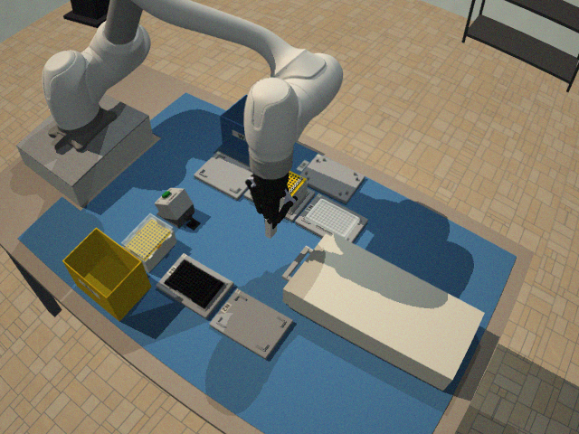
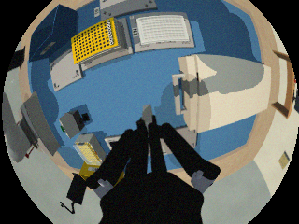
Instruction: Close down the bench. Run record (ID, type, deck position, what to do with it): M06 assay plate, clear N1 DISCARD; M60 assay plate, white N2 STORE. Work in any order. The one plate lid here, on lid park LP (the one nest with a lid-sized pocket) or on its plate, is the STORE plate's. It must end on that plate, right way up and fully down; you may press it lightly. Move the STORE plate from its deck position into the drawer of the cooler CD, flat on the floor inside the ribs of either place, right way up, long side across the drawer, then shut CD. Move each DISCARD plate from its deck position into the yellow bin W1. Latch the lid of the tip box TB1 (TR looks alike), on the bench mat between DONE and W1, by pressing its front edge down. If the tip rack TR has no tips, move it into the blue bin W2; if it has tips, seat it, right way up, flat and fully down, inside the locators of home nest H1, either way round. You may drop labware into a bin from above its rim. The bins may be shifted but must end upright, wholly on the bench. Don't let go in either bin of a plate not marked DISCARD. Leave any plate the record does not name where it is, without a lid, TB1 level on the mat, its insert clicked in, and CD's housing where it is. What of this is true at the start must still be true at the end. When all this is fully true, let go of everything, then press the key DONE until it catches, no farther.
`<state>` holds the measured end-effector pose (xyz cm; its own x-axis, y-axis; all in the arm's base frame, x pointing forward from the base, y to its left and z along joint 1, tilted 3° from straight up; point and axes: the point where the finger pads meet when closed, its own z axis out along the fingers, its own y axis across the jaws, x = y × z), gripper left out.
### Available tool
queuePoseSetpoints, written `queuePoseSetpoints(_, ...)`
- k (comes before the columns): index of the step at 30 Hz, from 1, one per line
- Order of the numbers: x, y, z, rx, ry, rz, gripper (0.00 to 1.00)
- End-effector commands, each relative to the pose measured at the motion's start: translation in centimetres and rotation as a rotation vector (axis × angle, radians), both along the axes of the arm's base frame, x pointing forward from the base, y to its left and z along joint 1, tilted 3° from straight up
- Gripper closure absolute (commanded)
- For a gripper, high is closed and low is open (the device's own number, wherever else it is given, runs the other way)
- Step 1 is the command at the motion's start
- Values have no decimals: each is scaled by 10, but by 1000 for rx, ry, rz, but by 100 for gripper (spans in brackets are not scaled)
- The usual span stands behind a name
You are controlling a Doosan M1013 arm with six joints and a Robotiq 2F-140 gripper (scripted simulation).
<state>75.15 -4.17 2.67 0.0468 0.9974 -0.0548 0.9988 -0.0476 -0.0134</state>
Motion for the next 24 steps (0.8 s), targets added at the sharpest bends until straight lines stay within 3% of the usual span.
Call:
queuePoseSetpoints(1, 0, 0, 3, 0, 0, 0, 100)
queuePoseSetpoints(17, 0, 1, 13, 0, 0, 0, 100)
queuePoseSetpoints(18, 2, 4, 13, 0, -2, -33, 34)
queuePoseSetpoints(24, 12, 26, 14, -4, -13, -233, 34)
